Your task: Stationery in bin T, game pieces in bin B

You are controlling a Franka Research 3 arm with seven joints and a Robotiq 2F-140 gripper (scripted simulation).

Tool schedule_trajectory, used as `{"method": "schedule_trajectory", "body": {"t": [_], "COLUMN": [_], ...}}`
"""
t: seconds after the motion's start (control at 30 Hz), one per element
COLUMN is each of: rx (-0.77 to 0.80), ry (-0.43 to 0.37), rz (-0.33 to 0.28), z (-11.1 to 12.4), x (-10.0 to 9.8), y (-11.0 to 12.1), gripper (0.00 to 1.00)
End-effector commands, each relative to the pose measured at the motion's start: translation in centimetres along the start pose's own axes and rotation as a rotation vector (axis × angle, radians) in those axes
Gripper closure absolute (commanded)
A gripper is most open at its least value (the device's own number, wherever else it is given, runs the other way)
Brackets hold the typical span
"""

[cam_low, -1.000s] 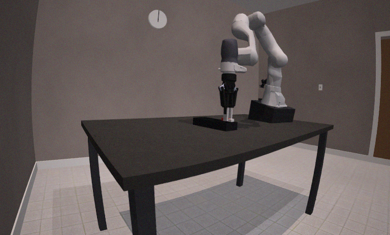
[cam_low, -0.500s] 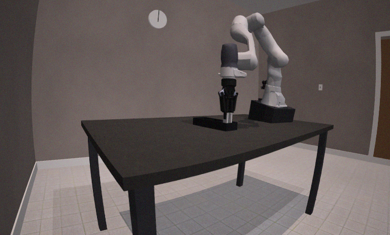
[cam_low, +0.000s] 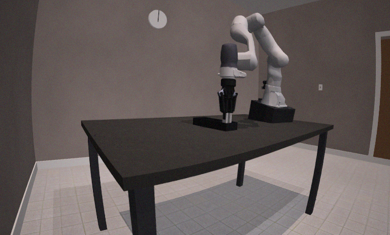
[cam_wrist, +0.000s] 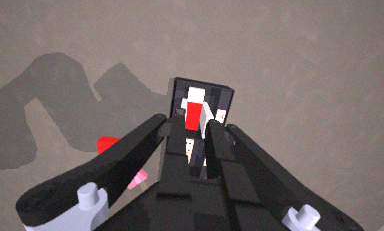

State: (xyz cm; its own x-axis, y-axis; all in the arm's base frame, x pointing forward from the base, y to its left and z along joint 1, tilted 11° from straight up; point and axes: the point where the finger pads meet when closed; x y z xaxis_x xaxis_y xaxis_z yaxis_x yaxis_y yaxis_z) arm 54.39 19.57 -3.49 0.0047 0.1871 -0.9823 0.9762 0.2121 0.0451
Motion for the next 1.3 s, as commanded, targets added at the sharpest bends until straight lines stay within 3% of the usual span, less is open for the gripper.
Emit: {"method": "schedule_trajectory", "body": {"t": [0.0, 0.03, 0.07, 0.63, 1.27], "rx": [0.008, 0.008, 0.008, 0.008, 0.008], "ry": [0.002, 0.002, 0.002, 0.002, 0.002], "rz": [0.004, 0.004, 0.004, 0.004, 0.004], "z": [-0.1, -0.1, -0.1, -0.1, -0.1], "x": [0.0, 0.0, 0.0, 0.0, -2.3], "y": [0.2, 0.2, 0.2, 0.2, 0.2], "gripper": [0.89, 0.89, 0.82, 0.82, 0.82]}}
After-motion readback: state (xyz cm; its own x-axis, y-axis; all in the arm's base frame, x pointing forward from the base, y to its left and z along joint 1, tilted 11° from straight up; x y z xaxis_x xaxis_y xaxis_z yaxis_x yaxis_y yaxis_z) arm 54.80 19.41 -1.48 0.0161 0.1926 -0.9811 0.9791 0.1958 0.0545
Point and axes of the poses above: the point where the finger pads meet when closed, its own x axis out along the fingers, its own y axis across the jaws, z = x × y, and after that the axes turned 1 degree about -x, right-handed
